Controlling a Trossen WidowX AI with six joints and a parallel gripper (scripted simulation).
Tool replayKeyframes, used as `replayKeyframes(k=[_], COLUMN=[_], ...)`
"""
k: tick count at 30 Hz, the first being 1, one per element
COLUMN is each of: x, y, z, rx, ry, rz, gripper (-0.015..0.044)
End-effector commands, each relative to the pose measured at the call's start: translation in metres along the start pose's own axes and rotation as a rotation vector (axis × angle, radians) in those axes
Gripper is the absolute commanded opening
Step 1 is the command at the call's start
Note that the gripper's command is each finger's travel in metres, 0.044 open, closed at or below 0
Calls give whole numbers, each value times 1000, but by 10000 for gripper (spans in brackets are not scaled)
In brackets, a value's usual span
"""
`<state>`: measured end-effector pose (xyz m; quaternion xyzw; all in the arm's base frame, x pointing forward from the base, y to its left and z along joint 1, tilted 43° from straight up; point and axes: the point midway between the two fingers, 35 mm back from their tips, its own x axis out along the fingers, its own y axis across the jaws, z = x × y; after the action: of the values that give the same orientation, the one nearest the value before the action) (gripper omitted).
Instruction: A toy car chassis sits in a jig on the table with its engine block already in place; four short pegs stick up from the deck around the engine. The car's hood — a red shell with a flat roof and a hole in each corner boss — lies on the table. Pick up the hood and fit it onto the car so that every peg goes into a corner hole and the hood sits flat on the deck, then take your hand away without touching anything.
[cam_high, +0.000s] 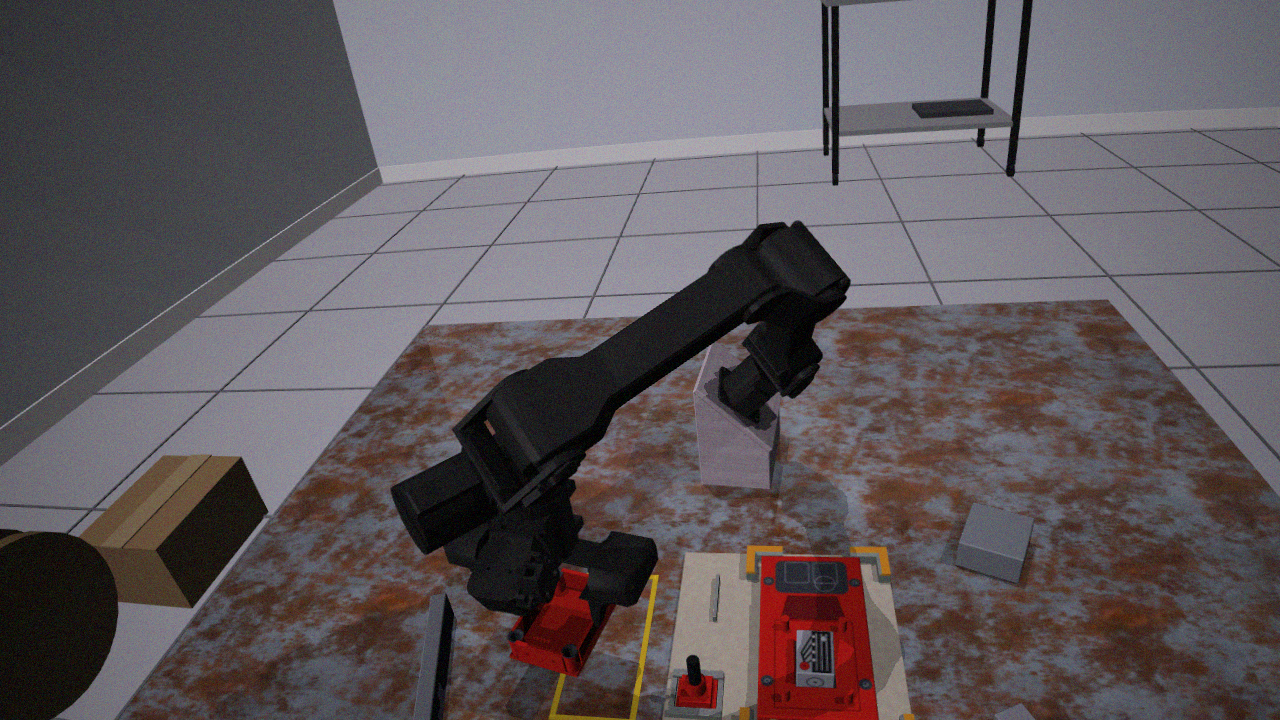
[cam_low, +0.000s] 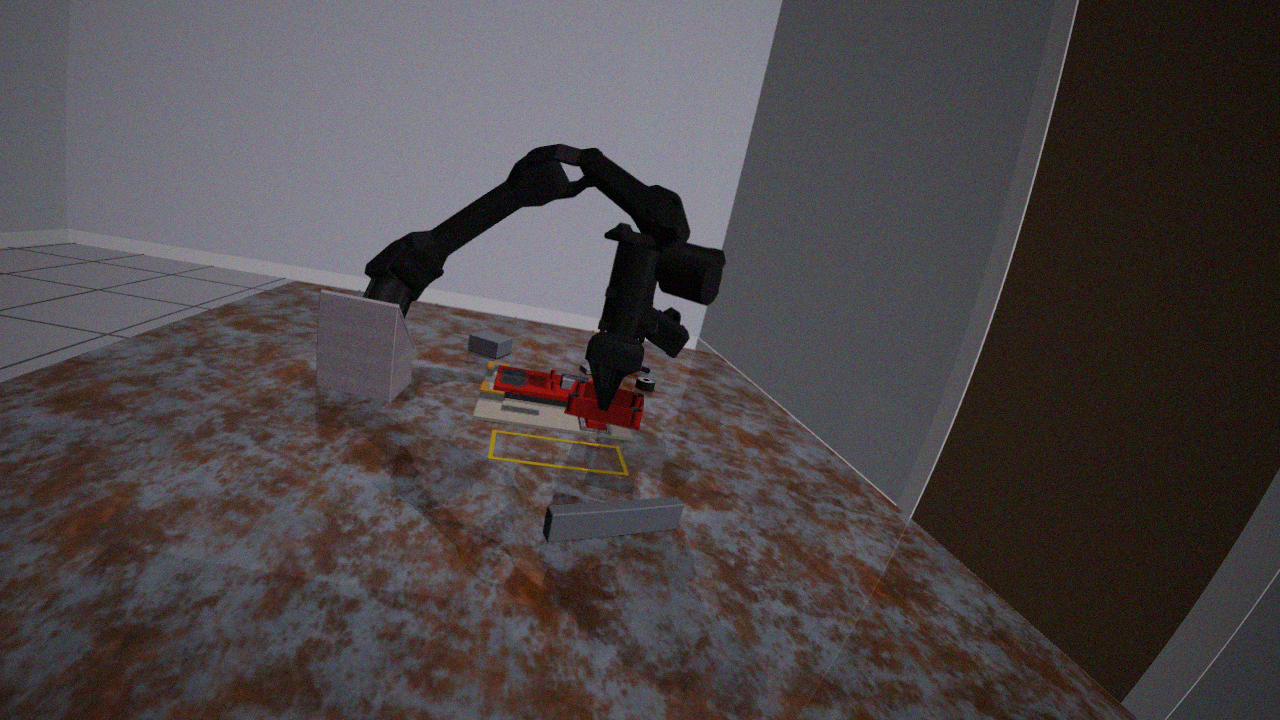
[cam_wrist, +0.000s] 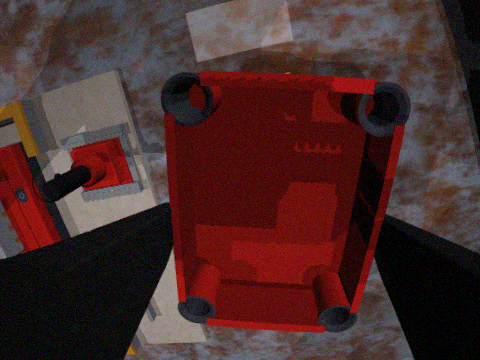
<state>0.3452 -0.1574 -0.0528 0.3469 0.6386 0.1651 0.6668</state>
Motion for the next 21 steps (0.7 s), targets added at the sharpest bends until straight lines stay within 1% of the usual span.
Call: replayKeyframes(k=[1, 21], x=[-1, -1], y=[1, 2], z=[1, 2], rx=[74, 461], ry=[-3, -3], rz=[2, 3], gripper=[0, 0])
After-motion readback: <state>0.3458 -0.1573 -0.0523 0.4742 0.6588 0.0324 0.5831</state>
